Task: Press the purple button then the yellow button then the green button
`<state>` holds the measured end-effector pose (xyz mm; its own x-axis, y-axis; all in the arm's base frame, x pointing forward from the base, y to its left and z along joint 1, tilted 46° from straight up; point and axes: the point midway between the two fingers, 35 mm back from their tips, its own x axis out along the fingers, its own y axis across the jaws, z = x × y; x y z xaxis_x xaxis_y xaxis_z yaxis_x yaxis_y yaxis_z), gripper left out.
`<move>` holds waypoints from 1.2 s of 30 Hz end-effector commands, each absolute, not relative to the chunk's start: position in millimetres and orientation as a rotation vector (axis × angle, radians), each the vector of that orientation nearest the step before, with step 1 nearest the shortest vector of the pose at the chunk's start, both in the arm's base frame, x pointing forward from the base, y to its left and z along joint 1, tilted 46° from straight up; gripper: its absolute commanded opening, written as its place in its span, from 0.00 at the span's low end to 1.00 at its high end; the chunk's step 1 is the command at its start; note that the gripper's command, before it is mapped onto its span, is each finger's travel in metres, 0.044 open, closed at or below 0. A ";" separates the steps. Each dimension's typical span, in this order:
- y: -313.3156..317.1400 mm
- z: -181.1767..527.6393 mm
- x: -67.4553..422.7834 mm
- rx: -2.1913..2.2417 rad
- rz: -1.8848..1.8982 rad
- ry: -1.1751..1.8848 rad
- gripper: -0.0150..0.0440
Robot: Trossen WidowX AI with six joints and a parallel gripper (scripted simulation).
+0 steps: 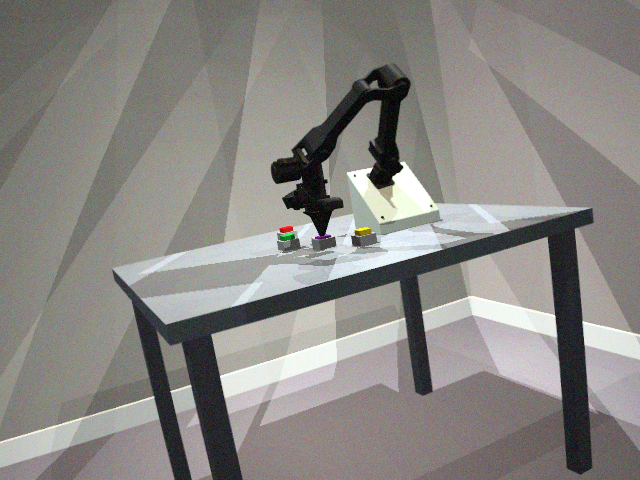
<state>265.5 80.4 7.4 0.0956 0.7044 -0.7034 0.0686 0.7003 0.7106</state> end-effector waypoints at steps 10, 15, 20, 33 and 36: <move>56.8 30.9 261.7 0.698 0.530 1.421 0.29; 19.6 66.1 258.2 0.695 0.526 1.423 0.29; 12.7 73.9 256.2 0.696 0.528 1.422 0.29; 83.3 136.3 190.2 0.701 0.530 1.425 0.29; 84.6 134.7 190.6 0.700 0.530 1.425 0.29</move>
<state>195.0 81.0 135.8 0.0940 0.7040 -0.7039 0.0622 0.7015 0.7099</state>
